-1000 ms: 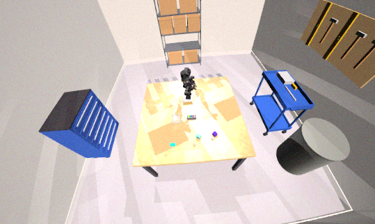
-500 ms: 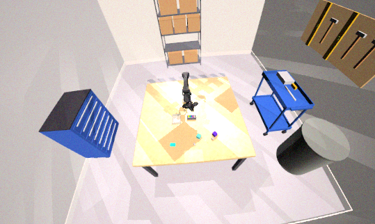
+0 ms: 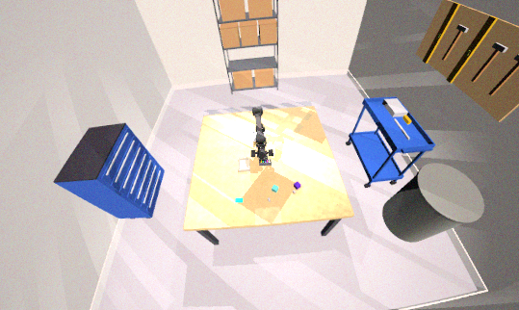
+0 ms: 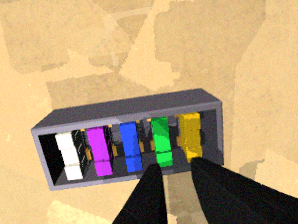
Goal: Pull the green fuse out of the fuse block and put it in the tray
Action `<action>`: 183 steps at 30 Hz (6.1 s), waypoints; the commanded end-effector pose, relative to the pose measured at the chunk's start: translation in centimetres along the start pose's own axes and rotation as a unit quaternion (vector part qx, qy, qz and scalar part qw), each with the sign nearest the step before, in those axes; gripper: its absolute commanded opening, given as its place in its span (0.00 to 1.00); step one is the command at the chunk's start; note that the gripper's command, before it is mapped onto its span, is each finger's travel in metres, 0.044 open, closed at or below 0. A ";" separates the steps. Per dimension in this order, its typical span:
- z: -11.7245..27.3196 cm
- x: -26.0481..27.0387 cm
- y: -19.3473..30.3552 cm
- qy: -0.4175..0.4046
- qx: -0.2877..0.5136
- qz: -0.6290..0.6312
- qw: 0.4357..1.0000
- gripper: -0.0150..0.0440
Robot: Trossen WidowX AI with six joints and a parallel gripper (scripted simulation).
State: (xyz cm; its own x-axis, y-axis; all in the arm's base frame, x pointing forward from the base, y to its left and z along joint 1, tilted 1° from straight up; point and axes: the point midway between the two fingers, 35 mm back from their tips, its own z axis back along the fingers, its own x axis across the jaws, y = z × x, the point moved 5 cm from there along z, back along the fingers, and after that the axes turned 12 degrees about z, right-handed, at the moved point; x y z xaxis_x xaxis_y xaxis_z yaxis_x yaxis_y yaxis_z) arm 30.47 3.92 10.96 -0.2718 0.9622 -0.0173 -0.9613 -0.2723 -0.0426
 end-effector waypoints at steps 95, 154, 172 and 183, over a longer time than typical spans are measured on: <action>-3.1 0.3 0.2 0.002 0.002 0.006 1.000 0.25; -0.2 0.3 0.3 0.004 0.002 0.005 1.000 0.25; 2.1 0.0 0.2 0.004 0.002 0.005 1.000 0.25; 2.2 -6.1 0.0 0.007 0.002 0.005 1.000 0.25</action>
State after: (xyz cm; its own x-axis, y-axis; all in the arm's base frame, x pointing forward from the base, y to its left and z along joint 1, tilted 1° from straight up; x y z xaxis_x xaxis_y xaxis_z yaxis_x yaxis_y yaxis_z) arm 31.62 -0.54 13.19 -0.2775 0.9603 -0.0281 -0.9596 -0.2785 -0.0394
